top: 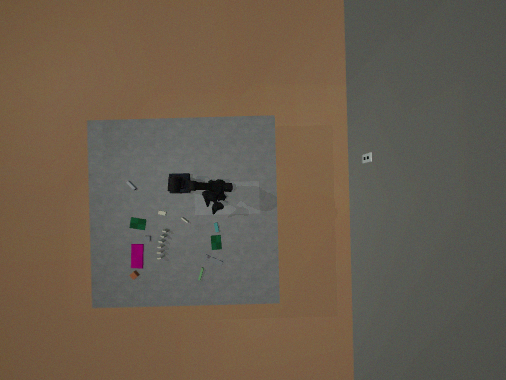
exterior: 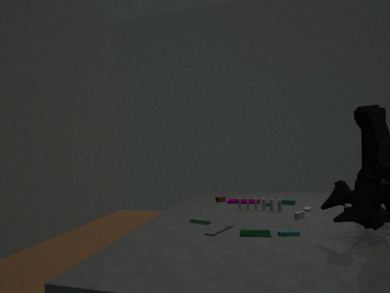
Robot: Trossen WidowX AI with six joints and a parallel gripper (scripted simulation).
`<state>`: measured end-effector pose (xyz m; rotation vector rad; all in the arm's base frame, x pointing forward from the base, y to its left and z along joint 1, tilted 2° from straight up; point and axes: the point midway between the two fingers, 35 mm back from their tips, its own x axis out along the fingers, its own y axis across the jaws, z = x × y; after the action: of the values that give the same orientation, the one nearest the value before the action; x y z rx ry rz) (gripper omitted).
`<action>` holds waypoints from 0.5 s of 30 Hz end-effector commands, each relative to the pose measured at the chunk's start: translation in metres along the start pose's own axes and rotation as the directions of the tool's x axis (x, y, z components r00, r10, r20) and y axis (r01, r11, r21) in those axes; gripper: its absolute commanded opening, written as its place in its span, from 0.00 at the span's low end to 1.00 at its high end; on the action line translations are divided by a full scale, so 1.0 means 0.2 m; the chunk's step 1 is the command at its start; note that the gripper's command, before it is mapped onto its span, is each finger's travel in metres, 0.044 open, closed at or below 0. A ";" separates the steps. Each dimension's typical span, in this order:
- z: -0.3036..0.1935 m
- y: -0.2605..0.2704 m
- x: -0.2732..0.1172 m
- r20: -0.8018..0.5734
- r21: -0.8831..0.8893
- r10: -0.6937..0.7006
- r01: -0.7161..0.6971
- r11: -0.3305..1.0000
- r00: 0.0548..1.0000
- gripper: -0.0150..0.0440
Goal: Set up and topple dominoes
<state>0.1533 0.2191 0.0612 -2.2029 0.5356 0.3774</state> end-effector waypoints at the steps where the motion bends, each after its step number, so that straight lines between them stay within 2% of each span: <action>1: -0.01 0.00 0.01 -0.003 -0.001 0.009 -0.009 1.000 1.000 0.98; 7: -0.19 0.04 0.24 -0.066 -0.012 0.291 -0.292 0.956 0.955 1.00; 15: -0.48 0.18 0.48 -0.017 0.054 0.628 -0.627 0.777 0.778 1.00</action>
<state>0.2188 0.1247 0.0539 -2.0363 1.1854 0.5907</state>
